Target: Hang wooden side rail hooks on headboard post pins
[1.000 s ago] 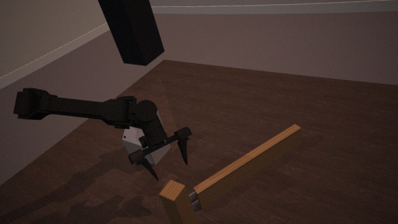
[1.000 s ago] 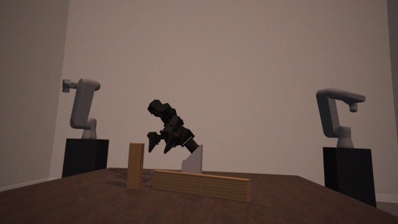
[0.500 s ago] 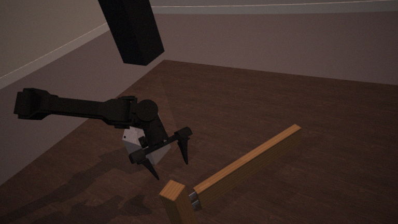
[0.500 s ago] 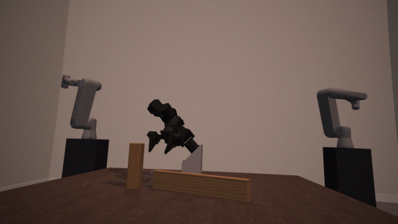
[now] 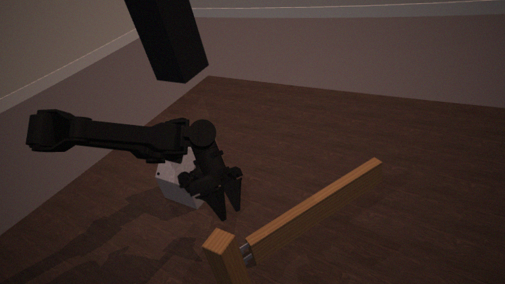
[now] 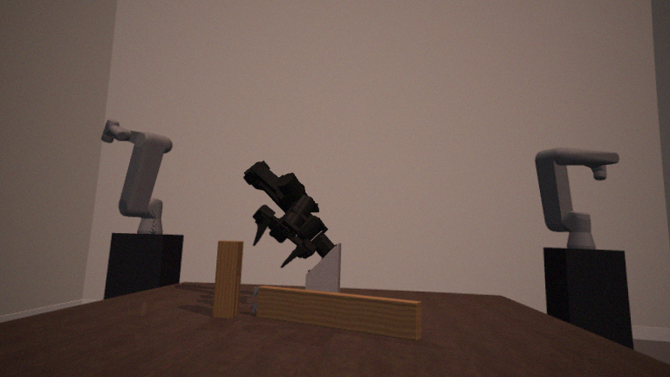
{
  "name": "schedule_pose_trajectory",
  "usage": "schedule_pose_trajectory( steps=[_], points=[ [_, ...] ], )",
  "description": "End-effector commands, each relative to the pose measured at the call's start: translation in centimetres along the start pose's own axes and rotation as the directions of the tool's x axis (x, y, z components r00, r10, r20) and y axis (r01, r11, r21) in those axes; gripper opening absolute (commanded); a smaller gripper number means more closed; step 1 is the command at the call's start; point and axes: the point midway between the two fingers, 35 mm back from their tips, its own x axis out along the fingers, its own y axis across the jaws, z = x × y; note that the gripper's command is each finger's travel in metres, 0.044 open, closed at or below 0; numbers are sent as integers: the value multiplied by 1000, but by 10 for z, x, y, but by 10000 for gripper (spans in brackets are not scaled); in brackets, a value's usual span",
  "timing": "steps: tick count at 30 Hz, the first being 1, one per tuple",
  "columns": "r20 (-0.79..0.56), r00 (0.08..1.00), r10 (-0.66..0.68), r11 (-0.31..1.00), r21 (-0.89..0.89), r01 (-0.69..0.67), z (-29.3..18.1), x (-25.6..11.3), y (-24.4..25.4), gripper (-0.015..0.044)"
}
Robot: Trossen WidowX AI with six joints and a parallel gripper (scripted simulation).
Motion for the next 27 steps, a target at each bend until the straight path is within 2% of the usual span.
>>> schedule_pose_trajectory(
  steps=[1, 6, 11, 15, 19, 21, 27],
  points=[
    [48, 998, 47, 952, -306, -30, -4, 1, 3, 440],
    [112, 989, 97, 774, -633, -5, -5, 2, 2, 440],
    [177, 974, 142, 496, -864, 84, -5, 0, -1, 440],
    [230, 958, 174, 230, -955, 187, -4, -1, -5, 440],
    [281, 939, 200, -38, -955, 294, -3, -4, -9, 440],
    [289, 935, 204, -83, -947, 311, -3, -4, -10, 440],
    [289, 935, 204, -83, -947, 311, -3, -4, -10, 440]
  ],
)
